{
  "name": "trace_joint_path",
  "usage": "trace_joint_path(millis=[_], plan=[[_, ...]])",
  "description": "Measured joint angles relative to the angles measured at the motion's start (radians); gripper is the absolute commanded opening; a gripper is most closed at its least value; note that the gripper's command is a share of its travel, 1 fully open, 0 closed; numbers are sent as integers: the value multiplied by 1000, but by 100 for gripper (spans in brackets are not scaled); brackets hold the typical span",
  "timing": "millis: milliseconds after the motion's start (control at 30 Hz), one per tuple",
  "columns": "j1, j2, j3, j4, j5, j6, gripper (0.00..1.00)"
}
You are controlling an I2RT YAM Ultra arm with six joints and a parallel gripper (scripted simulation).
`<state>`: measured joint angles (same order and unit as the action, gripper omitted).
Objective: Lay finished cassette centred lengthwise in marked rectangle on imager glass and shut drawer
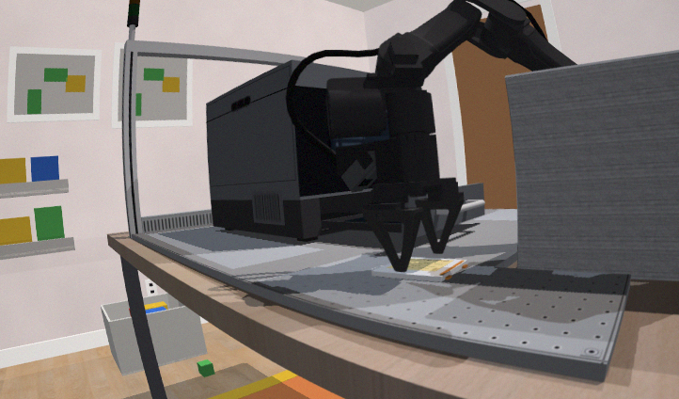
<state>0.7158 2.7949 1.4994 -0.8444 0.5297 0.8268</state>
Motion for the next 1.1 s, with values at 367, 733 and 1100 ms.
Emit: trace_joint_path(millis=[367, 733, 1100], plan=[[-4, 0, -12, 11, 2, -5, 100], [-8, 0, -16, 22, 5, -9, 100], [-13, 0, -29, 37, 8, -13, 100]])
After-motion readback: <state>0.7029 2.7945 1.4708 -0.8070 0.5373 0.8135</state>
